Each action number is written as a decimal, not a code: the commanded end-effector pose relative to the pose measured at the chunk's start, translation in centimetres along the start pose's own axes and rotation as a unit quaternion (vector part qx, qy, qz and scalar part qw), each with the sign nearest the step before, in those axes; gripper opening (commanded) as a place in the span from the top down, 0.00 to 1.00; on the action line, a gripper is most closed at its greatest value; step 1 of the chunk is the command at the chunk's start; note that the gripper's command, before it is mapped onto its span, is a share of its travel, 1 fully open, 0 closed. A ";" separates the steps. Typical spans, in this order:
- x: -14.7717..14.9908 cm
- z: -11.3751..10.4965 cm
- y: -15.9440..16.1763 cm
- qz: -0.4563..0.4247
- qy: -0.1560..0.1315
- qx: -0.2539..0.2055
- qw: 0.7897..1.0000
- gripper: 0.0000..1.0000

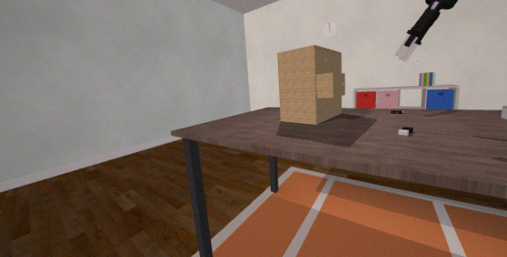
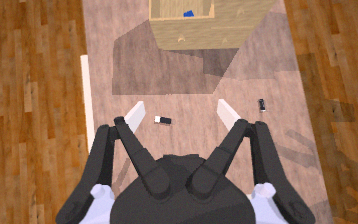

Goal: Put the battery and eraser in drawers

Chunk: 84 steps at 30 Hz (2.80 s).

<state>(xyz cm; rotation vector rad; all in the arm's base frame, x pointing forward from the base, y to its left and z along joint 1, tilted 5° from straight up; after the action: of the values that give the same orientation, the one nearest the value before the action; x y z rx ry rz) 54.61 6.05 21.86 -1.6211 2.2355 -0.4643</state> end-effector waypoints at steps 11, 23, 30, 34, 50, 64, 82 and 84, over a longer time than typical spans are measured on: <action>0.2 2.6 0.0 0.002 0.002 0.113 0.994 0.00; 0.2 4.0 0.0 0.001 -0.002 0.167 0.986 0.00; 0.3 4.5 0.0 0.001 -0.003 0.187 0.982 0.00; 0.3 4.9 0.0 0.001 -0.003 0.204 0.979 0.00; 0.3 6.8 -0.1 0.001 -0.009 0.274 0.962 0.00; 0.3 8.1 -0.1 0.000 -0.013 0.323 0.946 0.00; 0.3 8.3 -0.1 0.000 -0.014 0.331 0.943 1.00; 0.3 8.3 -0.1 0.000 -0.014 0.331 0.943 1.00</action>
<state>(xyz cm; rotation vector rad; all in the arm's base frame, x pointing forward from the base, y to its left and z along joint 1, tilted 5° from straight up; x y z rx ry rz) 58.40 5.24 14.50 -1.2483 1.7672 -1.0492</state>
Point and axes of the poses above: the point where the finger pads meet when closed, its own z axis out along the fingers, its own x axis across the jaws, y = z × x, the point moved 3 cm from there along -z, back along the fingers, and after that the axes turned 4 degrees about z, right-handed, at the moved point
